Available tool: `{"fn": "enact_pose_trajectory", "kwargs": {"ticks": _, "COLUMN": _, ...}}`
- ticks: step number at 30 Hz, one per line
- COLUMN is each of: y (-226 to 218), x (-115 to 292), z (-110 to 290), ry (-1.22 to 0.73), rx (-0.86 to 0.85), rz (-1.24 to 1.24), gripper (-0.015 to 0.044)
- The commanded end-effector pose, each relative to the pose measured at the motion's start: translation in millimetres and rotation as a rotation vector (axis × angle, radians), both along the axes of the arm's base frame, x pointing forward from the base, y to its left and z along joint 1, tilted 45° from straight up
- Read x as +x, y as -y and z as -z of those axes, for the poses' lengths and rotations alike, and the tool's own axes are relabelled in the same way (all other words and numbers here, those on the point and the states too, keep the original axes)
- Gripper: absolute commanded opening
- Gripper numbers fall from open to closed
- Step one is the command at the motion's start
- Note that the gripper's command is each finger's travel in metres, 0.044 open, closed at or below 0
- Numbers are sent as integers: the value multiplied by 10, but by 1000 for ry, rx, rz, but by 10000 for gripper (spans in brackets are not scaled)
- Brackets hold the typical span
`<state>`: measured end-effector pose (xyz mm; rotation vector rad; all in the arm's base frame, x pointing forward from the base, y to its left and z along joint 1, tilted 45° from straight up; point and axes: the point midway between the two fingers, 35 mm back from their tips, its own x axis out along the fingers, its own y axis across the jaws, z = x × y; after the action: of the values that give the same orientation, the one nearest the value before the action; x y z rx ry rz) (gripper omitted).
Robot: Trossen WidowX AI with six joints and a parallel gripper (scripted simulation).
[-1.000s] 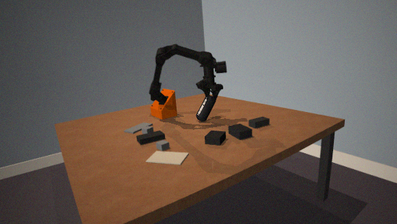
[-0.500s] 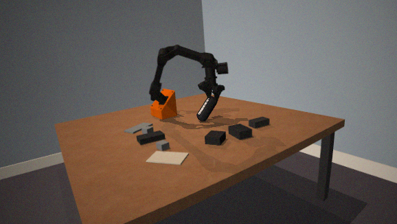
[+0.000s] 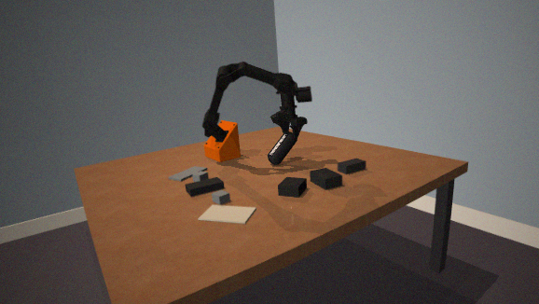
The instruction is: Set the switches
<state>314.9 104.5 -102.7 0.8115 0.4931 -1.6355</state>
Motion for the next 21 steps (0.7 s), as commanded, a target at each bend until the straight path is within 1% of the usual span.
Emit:
{"fn": "enact_pose_trajectory", "kwargs": {"ticks": 1, "y": 54, "x": -18, "z": 48, "ry": -12, "rx": -13, "rz": 9, "gripper": 338}}
{"fn": "enact_pose_trajectory", "kwargs": {"ticks": 21, "y": 62, "x": -3, "z": 206, "ry": -11, "rx": -13, "rz": 9, "gripper": 338}}
